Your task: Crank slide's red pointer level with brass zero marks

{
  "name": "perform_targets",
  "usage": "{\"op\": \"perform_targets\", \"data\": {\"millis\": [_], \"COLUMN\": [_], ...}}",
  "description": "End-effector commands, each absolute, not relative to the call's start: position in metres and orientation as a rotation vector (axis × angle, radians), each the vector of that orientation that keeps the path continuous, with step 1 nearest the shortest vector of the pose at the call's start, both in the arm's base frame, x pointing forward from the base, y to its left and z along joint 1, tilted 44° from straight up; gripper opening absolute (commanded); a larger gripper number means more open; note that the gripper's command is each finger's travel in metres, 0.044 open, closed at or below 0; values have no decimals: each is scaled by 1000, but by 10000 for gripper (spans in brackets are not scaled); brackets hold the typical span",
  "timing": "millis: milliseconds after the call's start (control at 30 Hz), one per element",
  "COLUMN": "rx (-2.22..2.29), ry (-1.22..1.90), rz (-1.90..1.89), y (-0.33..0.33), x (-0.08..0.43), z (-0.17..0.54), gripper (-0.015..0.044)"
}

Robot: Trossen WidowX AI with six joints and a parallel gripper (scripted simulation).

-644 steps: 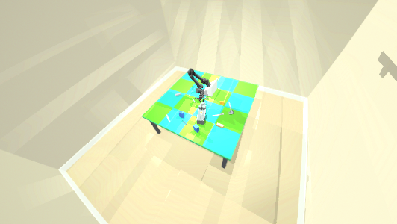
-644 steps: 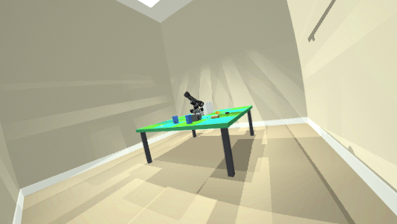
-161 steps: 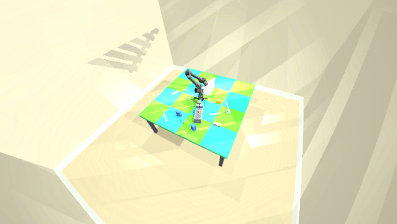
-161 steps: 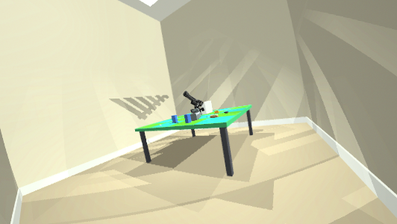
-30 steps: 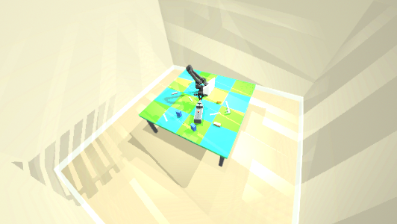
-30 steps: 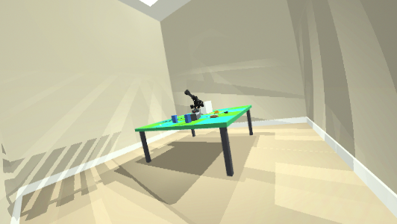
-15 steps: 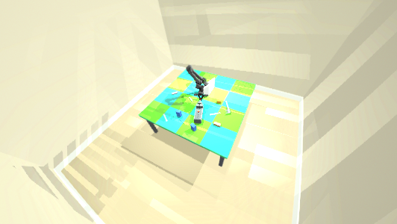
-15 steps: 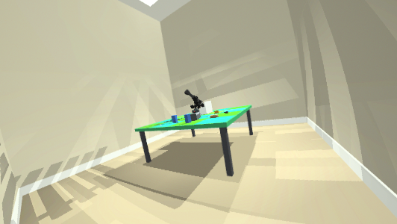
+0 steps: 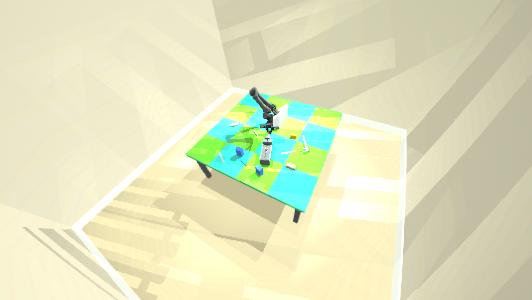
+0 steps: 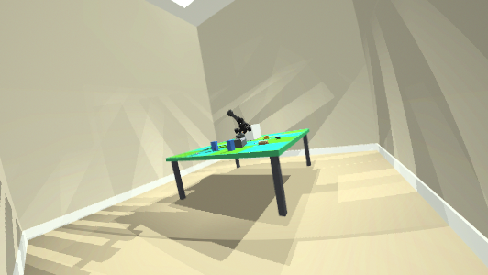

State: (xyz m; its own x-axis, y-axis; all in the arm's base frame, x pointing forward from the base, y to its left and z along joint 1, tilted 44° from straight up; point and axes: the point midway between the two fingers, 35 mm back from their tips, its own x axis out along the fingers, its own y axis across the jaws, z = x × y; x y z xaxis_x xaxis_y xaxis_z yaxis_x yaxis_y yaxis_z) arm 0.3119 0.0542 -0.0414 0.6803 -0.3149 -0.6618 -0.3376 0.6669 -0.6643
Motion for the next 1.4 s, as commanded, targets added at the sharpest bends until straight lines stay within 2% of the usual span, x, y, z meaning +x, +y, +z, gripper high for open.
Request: {"op": "perform_targets", "data": {"millis": [0,67,633,1367], "rx": [-867,-867,-867,-869], "ry": [851,851,851,860], "rz": [15,15,15,23], "y": [54,54,54,115], "x": [312,312,312,311], "z": [-41,-41,-41,17], "gripper": [0,0,440,440]}}
